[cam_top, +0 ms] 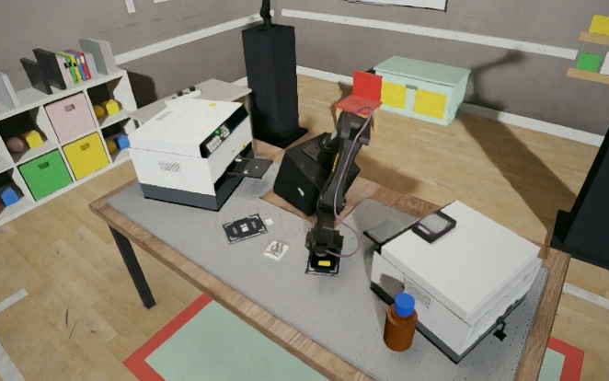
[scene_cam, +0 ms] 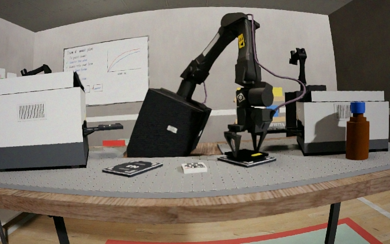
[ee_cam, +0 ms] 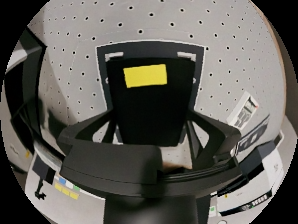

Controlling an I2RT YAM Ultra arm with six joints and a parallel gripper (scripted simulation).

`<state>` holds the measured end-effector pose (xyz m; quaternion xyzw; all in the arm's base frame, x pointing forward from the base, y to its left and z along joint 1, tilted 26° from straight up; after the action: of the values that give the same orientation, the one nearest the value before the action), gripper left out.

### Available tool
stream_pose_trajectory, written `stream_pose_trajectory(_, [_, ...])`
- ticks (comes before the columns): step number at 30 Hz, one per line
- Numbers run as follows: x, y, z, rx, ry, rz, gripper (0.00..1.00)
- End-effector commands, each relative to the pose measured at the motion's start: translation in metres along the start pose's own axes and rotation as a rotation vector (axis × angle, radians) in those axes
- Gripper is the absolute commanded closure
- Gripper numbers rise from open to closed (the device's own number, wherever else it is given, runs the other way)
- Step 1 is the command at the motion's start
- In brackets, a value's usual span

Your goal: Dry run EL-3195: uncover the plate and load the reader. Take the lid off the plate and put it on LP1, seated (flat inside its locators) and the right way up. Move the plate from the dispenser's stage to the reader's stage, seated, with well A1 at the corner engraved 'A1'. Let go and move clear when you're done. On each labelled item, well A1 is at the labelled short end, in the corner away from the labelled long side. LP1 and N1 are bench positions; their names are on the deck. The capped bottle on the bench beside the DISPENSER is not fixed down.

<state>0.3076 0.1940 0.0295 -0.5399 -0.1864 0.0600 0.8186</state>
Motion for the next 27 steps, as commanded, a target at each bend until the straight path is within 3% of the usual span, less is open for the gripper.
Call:
stream_pose_trajectory(1, [0.016, -0.015, 0.003, 0.0, -0.012, -0.056, 0.15])
stream_pose_trajectory(11, [0.02, -0.013, 0.005, 0.003, -0.022, -0.075, 0.15])
stream_pose_trajectory(22, [-0.002, 0.008, -0.004, -0.01, 0.011, -0.003, 0.15])
stream_pose_trajectory(27, [0.008, 0.002, 0.001, -0.001, -0.004, -0.039, 0.15])
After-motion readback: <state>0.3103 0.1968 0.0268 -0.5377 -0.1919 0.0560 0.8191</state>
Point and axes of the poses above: the point where the finger pads meet when closed, its own y axis out along the fingers, its own z axis across the jaws, x = y × z, the point moved 9 cm from there along -y, back along the fingers, and after that the axes turned 3 degrees about y, right-handed, at the moved point
